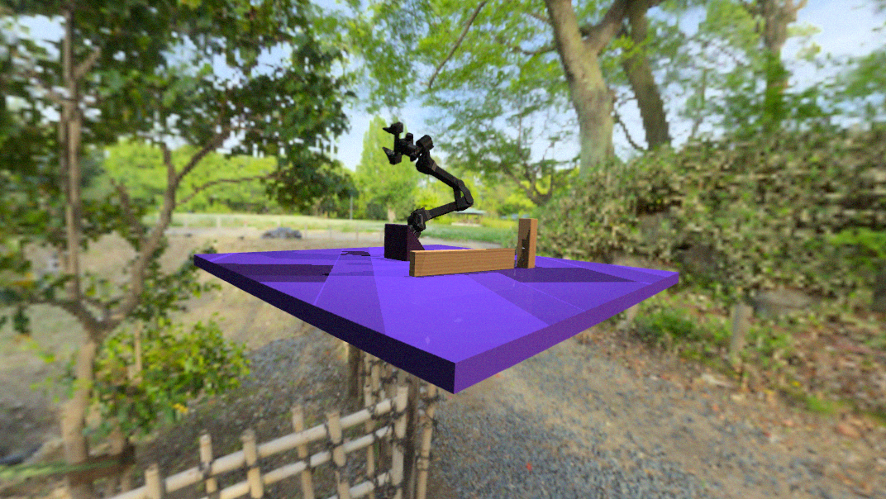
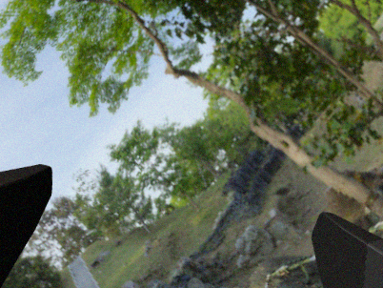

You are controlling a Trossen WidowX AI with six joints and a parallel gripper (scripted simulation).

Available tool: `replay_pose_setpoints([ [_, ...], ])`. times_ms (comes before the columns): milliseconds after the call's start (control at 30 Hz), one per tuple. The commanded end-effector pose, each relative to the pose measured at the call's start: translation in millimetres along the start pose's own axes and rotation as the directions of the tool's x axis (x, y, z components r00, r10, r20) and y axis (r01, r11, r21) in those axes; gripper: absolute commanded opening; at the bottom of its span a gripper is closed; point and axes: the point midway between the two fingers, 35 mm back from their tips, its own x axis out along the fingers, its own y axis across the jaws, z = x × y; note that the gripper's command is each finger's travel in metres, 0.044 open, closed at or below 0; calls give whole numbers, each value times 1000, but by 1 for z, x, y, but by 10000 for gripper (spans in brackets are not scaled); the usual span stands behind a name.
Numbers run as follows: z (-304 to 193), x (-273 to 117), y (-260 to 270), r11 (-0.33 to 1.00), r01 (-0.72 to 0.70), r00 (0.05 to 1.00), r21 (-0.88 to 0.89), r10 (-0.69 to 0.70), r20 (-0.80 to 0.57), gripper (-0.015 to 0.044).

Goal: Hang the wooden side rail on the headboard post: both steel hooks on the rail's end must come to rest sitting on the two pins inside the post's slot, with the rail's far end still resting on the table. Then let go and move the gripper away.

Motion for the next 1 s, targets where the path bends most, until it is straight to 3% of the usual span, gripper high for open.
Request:
replay_pose_setpoints([
  [0,-28,-15,44,983,-177,982,57,180,-56,440],
  [200,-68,-54,106,895,-420,889,150,439,-130,440],
  [433,-108,-122,164,714,-642,690,278,697,-195,440],
  [700,-142,-222,206,438,-787,372,436,899,-231,440],
  [967,-163,-334,213,134,-798,1,588,975,-222,440],
])
